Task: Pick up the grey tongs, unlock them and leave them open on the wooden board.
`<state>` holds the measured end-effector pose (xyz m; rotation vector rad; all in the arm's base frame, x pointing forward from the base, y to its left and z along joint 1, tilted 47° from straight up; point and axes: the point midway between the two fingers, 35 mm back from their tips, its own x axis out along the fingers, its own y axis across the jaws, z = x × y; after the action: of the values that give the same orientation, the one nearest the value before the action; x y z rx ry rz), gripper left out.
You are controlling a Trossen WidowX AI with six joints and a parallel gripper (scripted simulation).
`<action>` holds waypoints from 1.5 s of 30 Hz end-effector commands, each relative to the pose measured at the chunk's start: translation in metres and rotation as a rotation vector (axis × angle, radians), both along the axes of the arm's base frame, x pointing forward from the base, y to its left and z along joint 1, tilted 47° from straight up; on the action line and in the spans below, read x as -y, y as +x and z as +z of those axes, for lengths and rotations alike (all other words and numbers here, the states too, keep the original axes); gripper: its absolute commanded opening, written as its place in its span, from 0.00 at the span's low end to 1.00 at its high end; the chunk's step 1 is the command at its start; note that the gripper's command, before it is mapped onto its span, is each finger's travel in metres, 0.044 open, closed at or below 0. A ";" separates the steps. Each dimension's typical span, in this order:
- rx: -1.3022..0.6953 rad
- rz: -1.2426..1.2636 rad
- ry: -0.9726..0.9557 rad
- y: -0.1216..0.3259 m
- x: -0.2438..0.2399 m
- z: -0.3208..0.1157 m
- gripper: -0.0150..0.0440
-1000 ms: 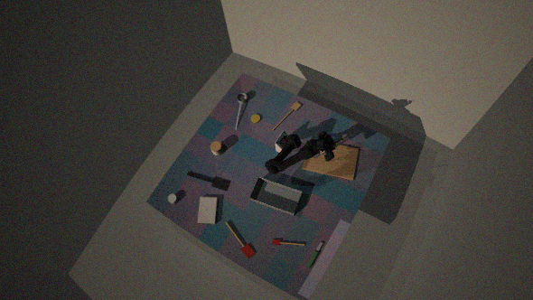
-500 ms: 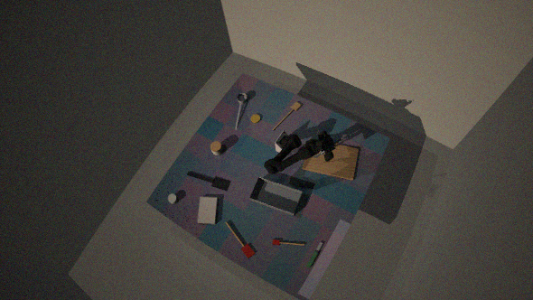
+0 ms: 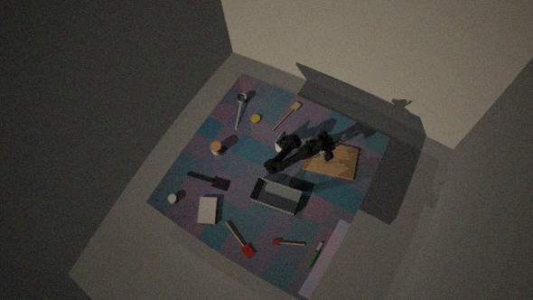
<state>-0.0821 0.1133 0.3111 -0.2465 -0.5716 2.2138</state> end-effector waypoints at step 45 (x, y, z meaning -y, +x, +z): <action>0.241 -0.092 -0.209 -0.024 -0.009 -0.003 0.00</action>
<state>-0.1052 0.1221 0.3057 -0.6045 -0.4839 2.1744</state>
